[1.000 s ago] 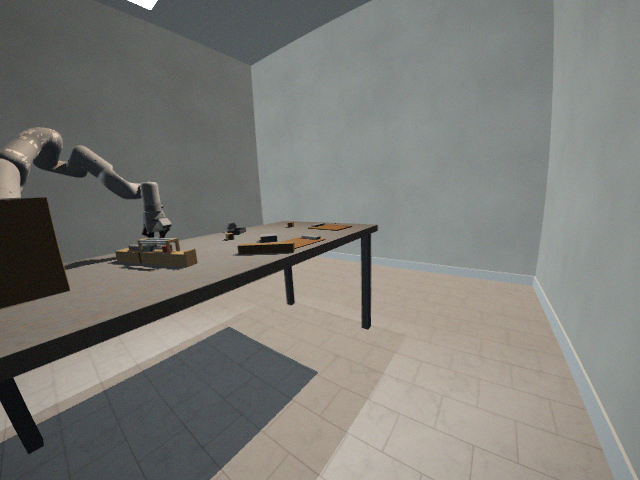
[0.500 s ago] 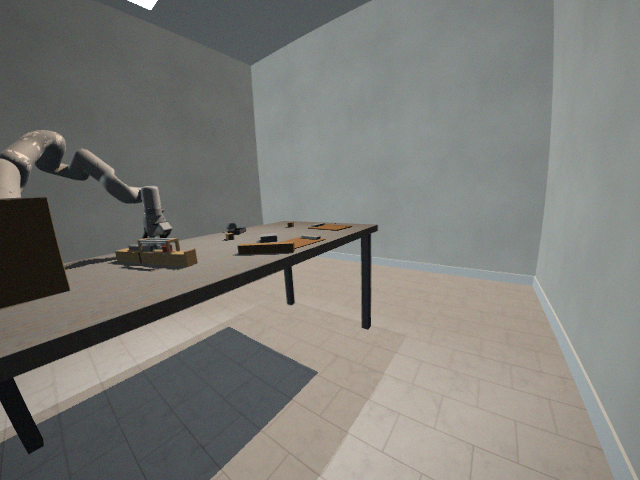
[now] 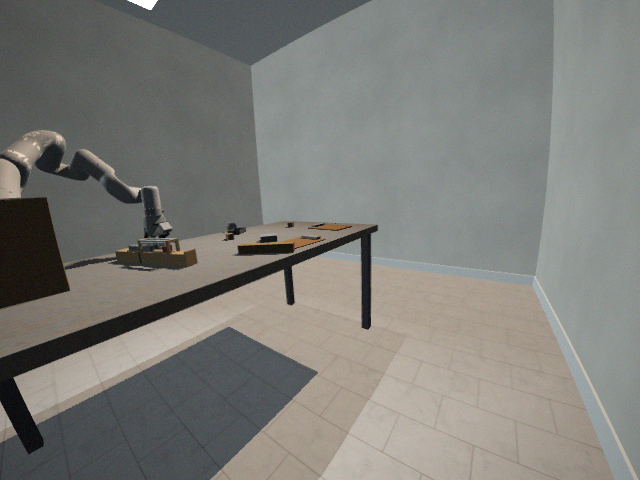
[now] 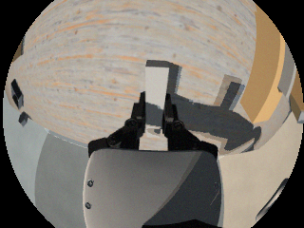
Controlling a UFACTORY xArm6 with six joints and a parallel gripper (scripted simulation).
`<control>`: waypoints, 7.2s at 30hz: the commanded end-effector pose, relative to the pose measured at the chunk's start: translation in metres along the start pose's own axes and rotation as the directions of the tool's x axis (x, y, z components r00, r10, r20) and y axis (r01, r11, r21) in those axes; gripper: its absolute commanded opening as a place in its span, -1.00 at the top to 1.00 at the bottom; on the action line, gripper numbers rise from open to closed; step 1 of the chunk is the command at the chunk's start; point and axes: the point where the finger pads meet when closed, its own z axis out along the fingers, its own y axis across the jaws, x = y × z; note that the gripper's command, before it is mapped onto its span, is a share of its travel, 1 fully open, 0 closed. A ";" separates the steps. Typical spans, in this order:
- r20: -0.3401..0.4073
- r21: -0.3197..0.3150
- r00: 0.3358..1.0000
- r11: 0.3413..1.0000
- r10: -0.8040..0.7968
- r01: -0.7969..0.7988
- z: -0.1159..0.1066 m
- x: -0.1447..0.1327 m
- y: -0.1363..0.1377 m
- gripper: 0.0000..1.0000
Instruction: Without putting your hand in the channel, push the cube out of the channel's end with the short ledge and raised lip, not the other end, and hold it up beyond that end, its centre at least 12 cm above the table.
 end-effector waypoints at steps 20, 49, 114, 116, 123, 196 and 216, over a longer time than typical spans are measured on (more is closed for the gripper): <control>0.000 0.003 1.000 1.000 -0.001 0.001 -0.001 0.000 -0.001 1.00; 0.000 0.003 1.000 1.000 -0.001 0.001 -0.117 0.000 -0.001 1.00; -0.001 0.003 0.992 0.992 -0.127 0.127 -0.046 0.018 0.169 1.00; -0.001 0.003 0.992 0.992 -0.127 0.127 -0.046 0.018 0.169 1.00; -0.001 0.003 0.992 0.992 -0.127 0.127 -0.046 0.019 0.169 1.00; -0.001 0.003 0.992 0.992 -0.127 0.127 -0.046 0.149 0.151 1.00; -0.001 0.003 0.992 0.992 -0.127 0.127 -0.046 0.152 0.151 1.00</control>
